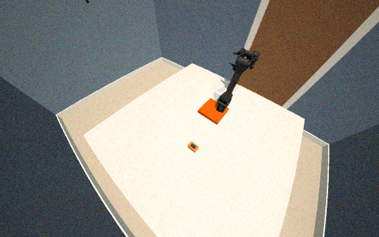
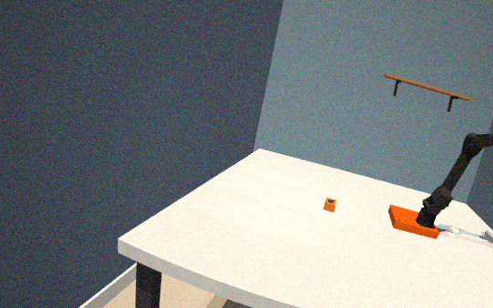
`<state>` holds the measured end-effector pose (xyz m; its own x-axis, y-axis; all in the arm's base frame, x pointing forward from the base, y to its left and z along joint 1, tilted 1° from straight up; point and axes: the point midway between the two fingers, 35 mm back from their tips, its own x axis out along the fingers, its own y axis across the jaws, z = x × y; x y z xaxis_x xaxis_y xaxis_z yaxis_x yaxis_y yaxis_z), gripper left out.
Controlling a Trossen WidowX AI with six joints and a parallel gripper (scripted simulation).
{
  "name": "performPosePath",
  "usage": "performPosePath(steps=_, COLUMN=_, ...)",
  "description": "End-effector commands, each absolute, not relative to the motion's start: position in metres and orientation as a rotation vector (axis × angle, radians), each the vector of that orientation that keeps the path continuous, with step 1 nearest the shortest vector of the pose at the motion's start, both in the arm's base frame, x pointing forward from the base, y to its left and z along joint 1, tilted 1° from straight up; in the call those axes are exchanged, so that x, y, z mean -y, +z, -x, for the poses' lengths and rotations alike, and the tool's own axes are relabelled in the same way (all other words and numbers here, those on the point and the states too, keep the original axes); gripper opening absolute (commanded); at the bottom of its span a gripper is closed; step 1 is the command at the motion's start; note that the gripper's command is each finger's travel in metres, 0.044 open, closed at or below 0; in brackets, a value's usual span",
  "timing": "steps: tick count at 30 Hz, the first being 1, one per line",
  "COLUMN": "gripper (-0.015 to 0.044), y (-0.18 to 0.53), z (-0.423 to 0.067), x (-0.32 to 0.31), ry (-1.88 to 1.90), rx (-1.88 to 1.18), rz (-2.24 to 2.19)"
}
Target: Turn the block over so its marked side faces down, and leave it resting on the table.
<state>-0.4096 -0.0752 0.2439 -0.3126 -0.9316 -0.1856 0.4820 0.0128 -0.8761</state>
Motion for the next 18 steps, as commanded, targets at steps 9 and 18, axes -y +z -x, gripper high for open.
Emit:
performPosePath(steps=9, gripper=0.0440, y=0.235, z=0.419, x=-0.025, ry=-1.844, rx=-1.165, rz=0.220)
performPosePath(steps=18, gripper=0.0440, y=0.217, z=0.391, x=-0.172, ry=-2.260, rx=-1.030, rz=-0.256)
